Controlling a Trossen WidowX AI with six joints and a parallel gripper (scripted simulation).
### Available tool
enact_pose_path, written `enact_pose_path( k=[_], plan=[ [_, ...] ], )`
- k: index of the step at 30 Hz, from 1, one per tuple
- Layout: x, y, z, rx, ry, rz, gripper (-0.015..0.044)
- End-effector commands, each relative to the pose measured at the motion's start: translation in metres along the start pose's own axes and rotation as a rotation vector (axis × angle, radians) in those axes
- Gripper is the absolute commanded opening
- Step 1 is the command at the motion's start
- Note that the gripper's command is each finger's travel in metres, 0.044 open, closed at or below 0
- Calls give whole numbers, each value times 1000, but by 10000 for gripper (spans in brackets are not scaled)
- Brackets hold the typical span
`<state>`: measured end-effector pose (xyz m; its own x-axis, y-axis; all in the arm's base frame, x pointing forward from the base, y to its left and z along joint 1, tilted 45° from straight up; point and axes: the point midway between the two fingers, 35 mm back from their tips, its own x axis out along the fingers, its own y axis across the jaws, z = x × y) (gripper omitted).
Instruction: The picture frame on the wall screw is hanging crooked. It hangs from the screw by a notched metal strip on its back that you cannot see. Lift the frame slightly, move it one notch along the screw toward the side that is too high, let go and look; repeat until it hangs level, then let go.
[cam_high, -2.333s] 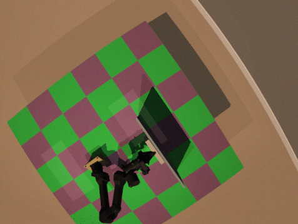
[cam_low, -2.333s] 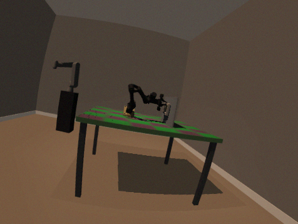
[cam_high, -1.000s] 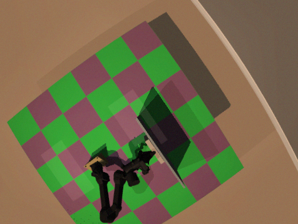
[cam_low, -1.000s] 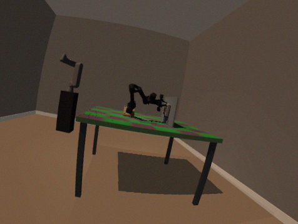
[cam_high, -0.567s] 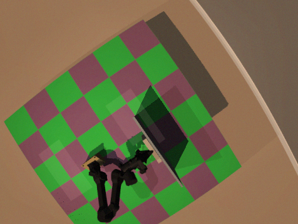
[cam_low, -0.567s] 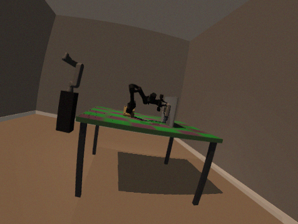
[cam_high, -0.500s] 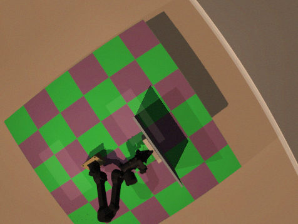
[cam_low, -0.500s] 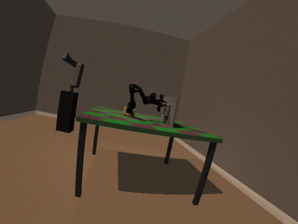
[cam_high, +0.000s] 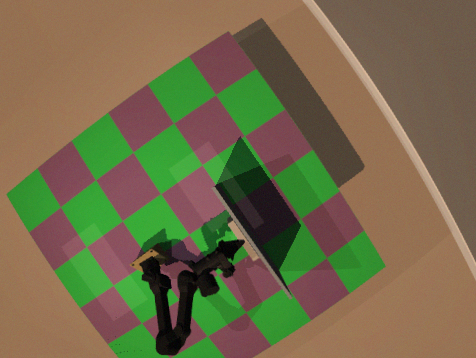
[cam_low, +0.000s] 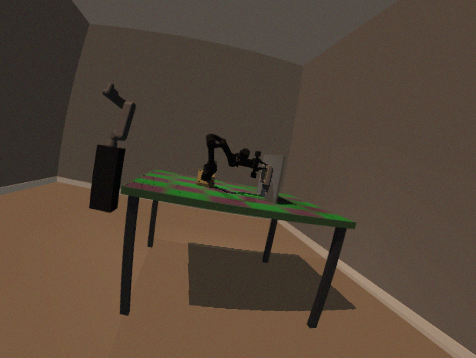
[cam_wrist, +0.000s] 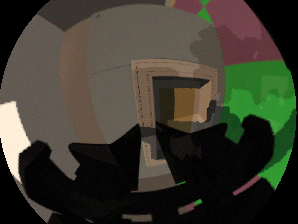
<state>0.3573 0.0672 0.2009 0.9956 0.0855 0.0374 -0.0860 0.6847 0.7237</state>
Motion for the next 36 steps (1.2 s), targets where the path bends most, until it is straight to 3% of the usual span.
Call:
enact_pose_path(
  k=[1,4,14,19,32,36],
  plan=[
    [0,0,0,-20,0,2,0],
    [0,-1,0,-37,0,2,0],
    [0,0,0,-21,0,0,260],
    [-5,1,1,-16,0,0,260],
    [-92,0,2,83,9,2,260],
    [-100,-3,0,95,10,2,260]
  ],
)
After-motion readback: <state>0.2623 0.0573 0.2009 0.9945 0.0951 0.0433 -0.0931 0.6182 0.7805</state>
